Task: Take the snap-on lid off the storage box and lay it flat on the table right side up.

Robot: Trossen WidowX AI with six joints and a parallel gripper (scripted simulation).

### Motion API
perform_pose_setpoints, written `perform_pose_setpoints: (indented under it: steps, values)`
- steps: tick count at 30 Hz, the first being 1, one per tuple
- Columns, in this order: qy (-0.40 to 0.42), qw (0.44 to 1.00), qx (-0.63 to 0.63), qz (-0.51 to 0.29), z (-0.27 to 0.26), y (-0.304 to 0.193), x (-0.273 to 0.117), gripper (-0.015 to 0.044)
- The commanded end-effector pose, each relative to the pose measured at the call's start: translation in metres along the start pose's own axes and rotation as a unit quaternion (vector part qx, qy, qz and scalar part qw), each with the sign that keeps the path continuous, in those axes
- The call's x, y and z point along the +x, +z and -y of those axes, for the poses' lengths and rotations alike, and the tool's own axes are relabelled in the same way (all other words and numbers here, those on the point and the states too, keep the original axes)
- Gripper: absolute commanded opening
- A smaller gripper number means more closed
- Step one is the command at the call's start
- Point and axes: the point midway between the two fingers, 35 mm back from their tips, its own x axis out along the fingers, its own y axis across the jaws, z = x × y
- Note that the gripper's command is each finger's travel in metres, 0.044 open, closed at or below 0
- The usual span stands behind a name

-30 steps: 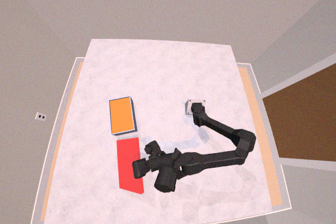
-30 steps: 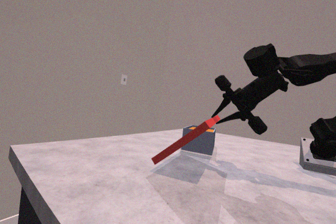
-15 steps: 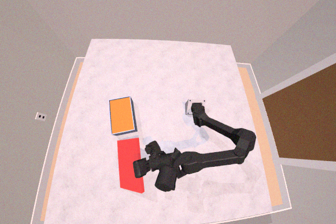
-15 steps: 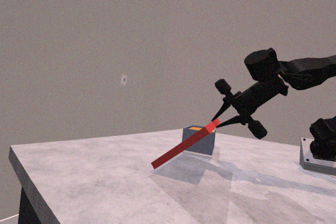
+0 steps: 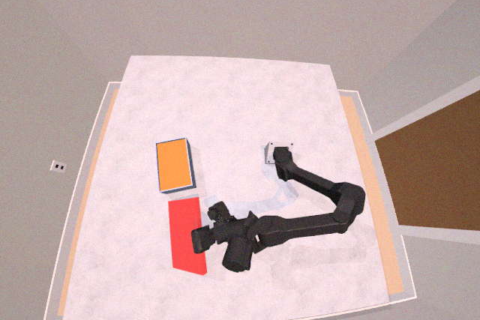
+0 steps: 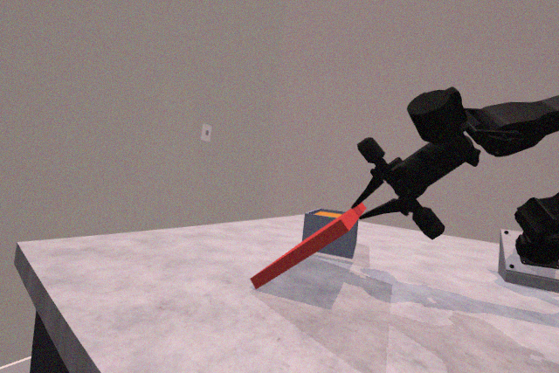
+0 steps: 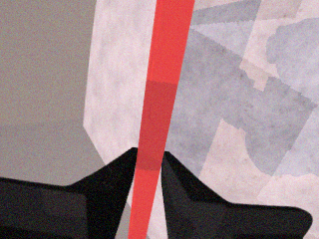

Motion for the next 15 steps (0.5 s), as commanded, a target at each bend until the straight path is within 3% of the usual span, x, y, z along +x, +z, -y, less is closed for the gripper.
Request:
perform_pose_setpoints:
  steps: [1, 15]
  values:
    - [0.005, 1.0, 0.002, 0.002, 0.0008, 0.0006, 0.0026, 0.0]
    - [0.005, 1.0, 0.002, 0.002, 0.0092, 0.0005, 0.0097, 0.0]
